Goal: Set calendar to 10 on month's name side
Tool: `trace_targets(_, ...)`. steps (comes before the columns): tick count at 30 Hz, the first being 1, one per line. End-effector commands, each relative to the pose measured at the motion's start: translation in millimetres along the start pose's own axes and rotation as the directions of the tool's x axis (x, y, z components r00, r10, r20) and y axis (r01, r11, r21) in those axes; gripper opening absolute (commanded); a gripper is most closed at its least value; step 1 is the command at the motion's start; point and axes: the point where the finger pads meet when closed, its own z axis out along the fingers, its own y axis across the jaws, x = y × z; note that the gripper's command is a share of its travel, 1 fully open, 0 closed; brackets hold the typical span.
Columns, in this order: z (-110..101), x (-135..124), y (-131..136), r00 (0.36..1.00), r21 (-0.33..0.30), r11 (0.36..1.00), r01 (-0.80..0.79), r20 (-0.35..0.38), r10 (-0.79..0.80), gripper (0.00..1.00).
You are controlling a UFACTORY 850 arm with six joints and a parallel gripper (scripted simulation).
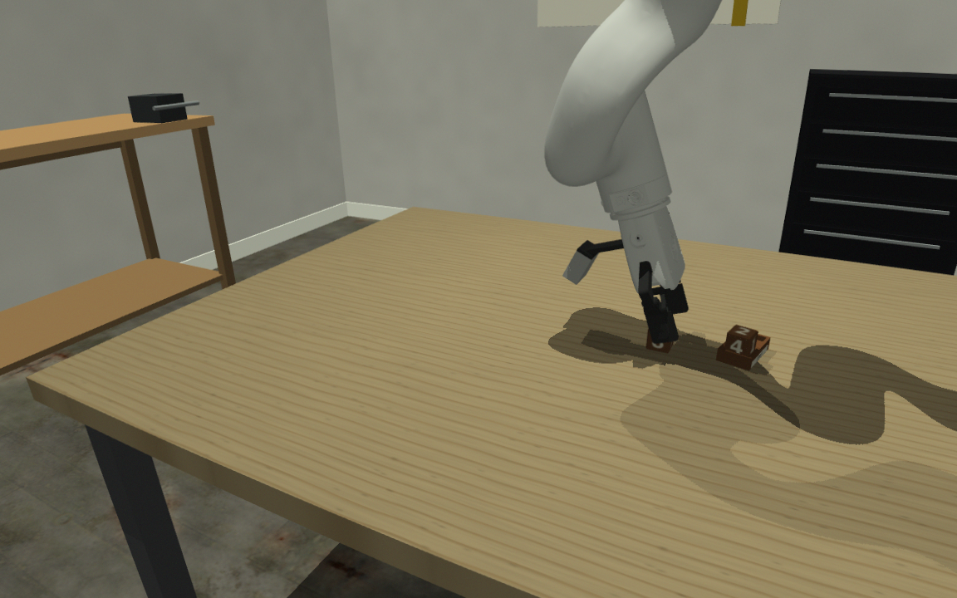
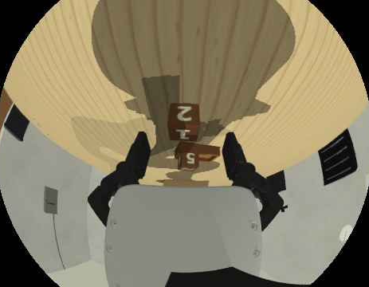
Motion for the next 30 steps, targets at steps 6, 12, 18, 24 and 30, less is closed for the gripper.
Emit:
trace_targets(6,-1,1,0,1.000,0.000,1.000,0.000,-0.002,0.000,1.00)
trace_targets(12,-26,-4,-2,0.997,0.011,1.000,-0.003,-0.076,0.004,1.00)
trace_targets(18,-92,-27,-3,0.962,0.014,1.000,-0.025,-0.273,0.028,1.00)
trace_targets(24,-112,-39,-1,0.941,0.007,0.999,-0.038,-0.337,0.038,1.00)
trace_targets(30,-113,-40,-1,0.939,0.006,0.999,-0.038,-0.341,0.038,1.00)
